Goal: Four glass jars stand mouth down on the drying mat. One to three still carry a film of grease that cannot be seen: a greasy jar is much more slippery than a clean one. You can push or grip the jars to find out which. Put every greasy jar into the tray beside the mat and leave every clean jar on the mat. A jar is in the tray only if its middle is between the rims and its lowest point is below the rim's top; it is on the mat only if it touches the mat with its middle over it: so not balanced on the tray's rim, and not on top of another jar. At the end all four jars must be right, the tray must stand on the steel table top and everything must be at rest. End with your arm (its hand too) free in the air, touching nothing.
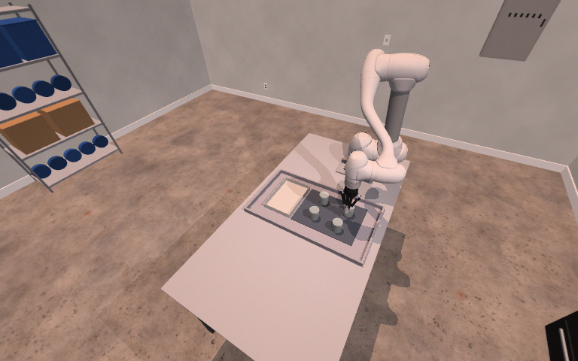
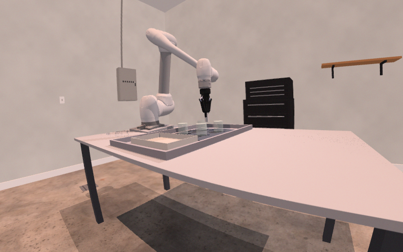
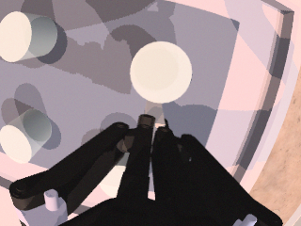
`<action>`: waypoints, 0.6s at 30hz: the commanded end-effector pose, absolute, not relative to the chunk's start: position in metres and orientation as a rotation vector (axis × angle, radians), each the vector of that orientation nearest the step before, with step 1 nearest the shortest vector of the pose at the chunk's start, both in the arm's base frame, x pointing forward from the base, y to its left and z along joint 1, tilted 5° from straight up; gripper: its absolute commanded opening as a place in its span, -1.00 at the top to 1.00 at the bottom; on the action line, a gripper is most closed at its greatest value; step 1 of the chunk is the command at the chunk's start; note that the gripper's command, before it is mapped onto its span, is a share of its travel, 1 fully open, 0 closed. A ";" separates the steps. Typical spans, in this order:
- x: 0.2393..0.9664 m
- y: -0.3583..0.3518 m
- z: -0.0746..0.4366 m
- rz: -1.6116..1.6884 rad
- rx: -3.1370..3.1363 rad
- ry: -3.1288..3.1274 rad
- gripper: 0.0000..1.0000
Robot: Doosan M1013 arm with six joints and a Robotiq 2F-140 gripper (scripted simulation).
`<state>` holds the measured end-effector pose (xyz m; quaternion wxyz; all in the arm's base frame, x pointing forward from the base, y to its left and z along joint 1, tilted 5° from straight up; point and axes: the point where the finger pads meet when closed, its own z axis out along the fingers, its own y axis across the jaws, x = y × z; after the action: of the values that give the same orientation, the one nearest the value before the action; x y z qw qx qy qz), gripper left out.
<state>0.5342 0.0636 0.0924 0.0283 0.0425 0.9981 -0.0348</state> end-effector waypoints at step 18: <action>0.526 0.064 0.093 -0.114 0.130 3.090 1.00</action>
<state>0.5325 0.0640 0.0940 0.0290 0.0424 0.9981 -0.0347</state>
